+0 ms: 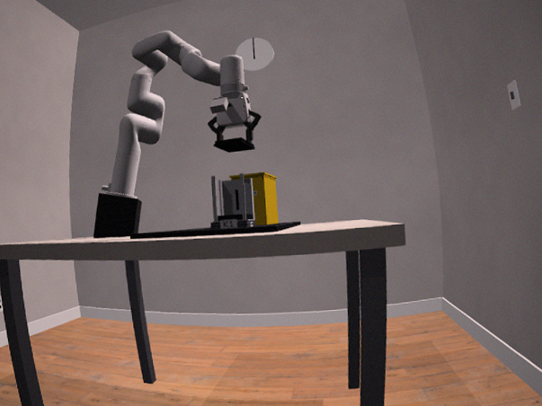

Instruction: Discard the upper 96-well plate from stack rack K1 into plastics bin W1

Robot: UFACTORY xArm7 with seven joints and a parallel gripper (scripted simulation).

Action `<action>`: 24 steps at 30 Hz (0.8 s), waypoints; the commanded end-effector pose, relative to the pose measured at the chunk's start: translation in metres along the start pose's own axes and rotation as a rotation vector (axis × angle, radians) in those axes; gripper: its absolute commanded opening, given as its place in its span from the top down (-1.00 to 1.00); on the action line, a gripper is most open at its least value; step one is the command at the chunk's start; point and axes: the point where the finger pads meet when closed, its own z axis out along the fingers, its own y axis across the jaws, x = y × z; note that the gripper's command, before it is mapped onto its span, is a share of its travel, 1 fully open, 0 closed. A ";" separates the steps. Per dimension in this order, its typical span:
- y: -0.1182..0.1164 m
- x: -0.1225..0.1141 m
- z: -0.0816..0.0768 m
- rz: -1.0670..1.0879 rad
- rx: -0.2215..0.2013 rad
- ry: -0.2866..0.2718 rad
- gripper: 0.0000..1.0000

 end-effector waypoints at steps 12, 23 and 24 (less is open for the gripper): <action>0.004 -0.042 0.000 0.000 0.004 0.001 1.00; 0.007 -0.072 0.002 0.000 0.004 0.001 1.00; 0.007 -0.075 0.002 0.000 0.004 0.001 1.00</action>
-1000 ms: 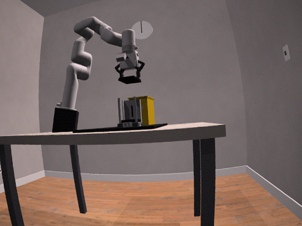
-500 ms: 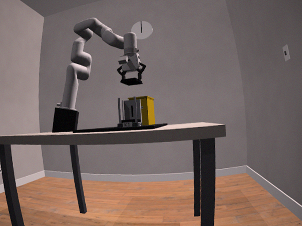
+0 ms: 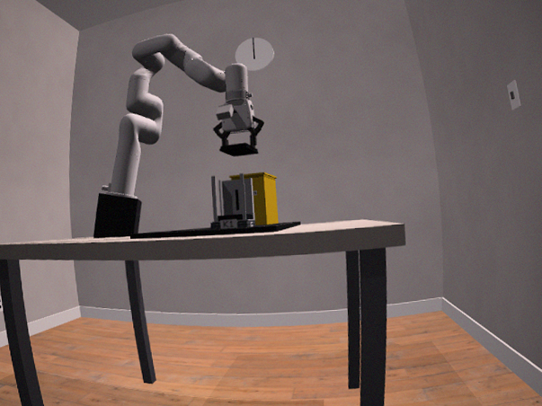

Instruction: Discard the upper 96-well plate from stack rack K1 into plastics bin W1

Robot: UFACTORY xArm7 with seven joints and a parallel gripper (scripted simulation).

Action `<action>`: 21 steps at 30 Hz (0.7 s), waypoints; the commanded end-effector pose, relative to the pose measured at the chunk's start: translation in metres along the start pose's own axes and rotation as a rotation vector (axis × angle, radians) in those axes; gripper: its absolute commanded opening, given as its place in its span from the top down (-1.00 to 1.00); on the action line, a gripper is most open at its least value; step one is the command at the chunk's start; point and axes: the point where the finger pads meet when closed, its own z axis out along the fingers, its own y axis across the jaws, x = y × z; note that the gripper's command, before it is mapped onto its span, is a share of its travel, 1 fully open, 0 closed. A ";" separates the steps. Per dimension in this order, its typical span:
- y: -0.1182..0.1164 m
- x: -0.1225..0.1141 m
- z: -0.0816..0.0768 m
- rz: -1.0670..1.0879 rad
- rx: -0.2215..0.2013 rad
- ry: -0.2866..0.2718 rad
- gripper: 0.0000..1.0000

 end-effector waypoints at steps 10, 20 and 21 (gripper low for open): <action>0.004 -0.042 0.000 -0.001 0.004 0.000 1.00; 0.007 -0.069 0.002 -0.002 0.004 0.000 1.00; 0.007 -0.072 0.002 -0.002 0.004 0.000 1.00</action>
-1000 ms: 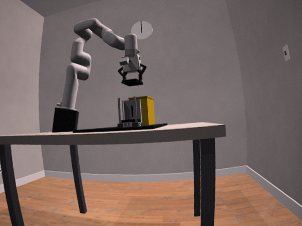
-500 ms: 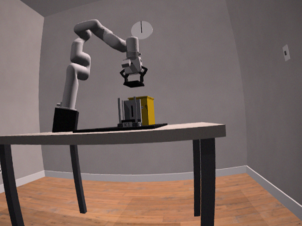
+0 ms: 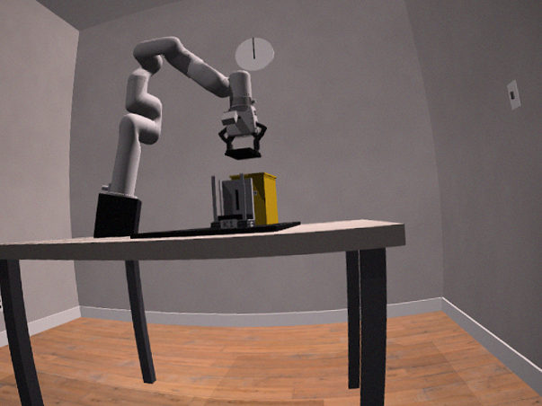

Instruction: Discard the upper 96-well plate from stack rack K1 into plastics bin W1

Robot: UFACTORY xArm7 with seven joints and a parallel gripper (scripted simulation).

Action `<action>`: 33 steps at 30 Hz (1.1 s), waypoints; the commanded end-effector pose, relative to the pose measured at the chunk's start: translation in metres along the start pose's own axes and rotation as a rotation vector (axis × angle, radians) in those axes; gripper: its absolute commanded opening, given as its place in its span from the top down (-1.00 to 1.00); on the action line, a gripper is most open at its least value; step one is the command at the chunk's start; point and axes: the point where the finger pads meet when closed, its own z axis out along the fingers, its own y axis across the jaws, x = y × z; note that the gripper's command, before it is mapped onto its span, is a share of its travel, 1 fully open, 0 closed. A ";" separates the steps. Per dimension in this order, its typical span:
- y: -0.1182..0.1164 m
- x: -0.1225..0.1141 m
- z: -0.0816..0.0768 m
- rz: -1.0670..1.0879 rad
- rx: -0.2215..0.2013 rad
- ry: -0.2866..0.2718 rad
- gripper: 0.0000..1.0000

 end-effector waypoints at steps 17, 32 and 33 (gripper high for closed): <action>0.005 -0.059 0.001 0.000 0.004 0.000 1.00; 0.011 -0.102 0.003 0.000 0.004 0.000 1.00; 0.011 -0.105 0.004 0.000 0.004 0.000 1.00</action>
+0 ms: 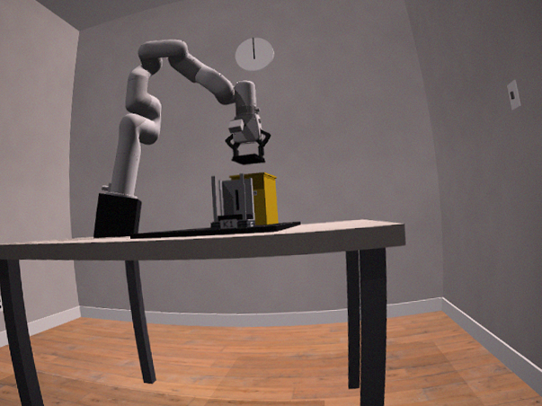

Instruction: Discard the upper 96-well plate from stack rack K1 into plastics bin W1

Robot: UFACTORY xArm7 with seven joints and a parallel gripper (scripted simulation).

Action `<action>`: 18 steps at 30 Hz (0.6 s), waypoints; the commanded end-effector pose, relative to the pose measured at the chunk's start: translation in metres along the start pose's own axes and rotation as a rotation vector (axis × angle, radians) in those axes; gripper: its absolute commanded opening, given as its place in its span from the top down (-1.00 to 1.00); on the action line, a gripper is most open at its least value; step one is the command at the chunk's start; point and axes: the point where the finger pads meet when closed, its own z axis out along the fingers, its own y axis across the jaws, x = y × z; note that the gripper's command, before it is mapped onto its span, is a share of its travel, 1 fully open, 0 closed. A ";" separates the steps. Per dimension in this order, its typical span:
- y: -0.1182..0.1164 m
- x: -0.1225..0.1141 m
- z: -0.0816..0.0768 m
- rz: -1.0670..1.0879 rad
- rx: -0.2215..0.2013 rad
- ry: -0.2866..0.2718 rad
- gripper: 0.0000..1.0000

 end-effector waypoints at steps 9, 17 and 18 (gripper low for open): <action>0.002 -0.033 0.000 0.000 0.004 0.000 1.00; 0.005 -0.059 0.001 0.000 0.004 0.000 1.00; 0.006 -0.062 0.002 0.000 0.004 0.000 1.00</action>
